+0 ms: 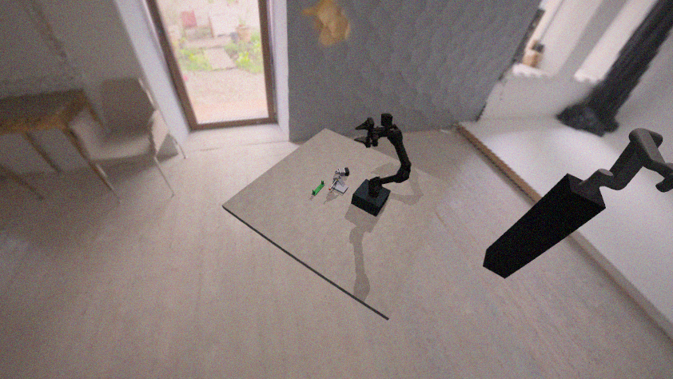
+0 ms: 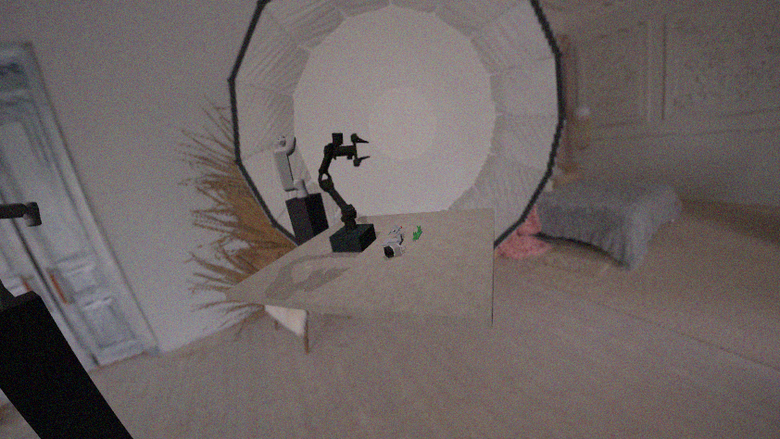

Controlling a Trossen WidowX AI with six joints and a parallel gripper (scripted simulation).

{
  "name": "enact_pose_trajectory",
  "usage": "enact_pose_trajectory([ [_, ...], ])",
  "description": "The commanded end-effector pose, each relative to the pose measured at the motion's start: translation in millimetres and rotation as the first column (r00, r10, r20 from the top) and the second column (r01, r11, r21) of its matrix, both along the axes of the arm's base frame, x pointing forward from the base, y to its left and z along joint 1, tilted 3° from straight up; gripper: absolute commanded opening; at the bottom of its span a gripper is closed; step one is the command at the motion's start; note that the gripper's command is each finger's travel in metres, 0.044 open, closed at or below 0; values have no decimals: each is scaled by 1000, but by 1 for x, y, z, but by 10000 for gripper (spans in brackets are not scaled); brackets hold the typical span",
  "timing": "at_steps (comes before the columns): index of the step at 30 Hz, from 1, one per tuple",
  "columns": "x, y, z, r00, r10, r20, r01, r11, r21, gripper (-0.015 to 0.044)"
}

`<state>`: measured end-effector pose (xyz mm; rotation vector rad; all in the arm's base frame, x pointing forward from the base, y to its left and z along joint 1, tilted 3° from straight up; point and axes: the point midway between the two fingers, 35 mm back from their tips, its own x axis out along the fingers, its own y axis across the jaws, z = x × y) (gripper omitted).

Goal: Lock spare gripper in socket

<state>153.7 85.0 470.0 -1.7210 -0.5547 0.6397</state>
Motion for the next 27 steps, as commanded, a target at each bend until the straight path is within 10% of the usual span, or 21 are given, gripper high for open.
enact_pose_trajectory([
  [1, 1, 0, -1, 1000, -1, -6, 1, 1000, 2, 374],
  [4, 20, -6, -12, 995, -19, -93, 22, 999, 31, 300],
  [17, 141, 4, -188, 570, -239, -787, 258, 960, -104, 300],
  [27, 140, 17, -339, 88, -634, -768, 240, 762, -602, 300],
])
